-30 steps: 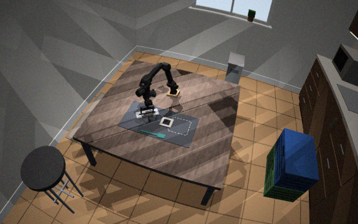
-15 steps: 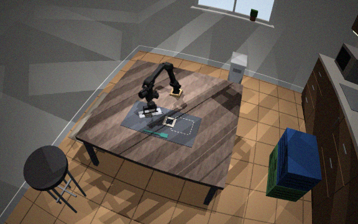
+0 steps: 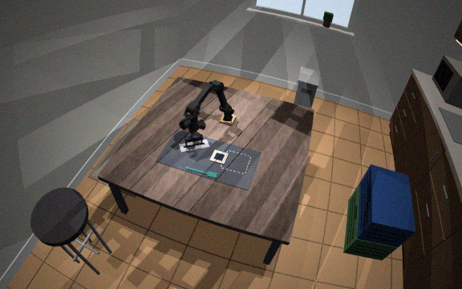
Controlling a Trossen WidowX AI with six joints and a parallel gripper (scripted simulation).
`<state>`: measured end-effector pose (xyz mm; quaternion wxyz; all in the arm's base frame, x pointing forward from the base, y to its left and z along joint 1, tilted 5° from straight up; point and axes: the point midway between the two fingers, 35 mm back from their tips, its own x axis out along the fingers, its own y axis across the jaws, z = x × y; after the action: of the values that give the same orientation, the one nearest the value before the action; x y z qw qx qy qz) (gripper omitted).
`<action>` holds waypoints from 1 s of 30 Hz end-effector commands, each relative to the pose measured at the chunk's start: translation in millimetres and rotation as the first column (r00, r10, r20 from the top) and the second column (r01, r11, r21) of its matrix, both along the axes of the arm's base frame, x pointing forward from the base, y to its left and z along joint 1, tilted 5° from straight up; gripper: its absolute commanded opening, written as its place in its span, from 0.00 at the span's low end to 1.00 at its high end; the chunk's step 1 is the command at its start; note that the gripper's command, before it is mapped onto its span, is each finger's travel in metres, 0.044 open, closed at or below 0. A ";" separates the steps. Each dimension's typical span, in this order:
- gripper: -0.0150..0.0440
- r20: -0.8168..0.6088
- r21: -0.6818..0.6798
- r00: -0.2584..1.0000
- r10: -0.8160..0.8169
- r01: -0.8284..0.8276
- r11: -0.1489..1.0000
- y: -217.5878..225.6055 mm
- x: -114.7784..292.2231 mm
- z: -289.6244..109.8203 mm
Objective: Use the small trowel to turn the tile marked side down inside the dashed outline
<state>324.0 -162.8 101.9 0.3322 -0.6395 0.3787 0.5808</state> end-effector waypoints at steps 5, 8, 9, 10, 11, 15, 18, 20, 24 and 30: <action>0.47 -0.002 -0.001 1.000 0.005 -0.005 1.000 -0.2 -0.4 -2.2; 0.47 -0.002 -0.001 1.000 0.005 -0.005 1.000 -0.2 -0.4 -2.2; 0.47 -0.002 -0.001 1.000 0.005 -0.005 1.000 -0.2 -0.4 -2.2; 0.47 -0.002 -0.001 1.000 0.005 -0.005 1.000 -0.2 -0.4 -2.2; 0.47 -0.002 -0.001 1.000 0.005 -0.005 1.000 -0.2 -0.4 -2.2; 0.47 -0.002 -0.001 1.000 0.005 -0.005 1.000 -0.2 -0.4 -2.2; 0.47 -0.002 -0.001 1.000 0.005 -0.005 1.000 -0.2 -0.4 -2.2; 0.47 -0.002 -0.001 1.000 0.005 -0.005 1.000 -0.2 -0.4 -2.2; 0.47 -0.002 0.000 1.000 0.000 0.000 1.000 -0.2 -0.4 -2.2; 0.47 0.013 0.007 0.987 -0.159 0.159 0.987 -0.2 -0.4 -2.2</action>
<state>323.0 -163.1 100.5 0.3510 -0.6276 0.3988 0.5692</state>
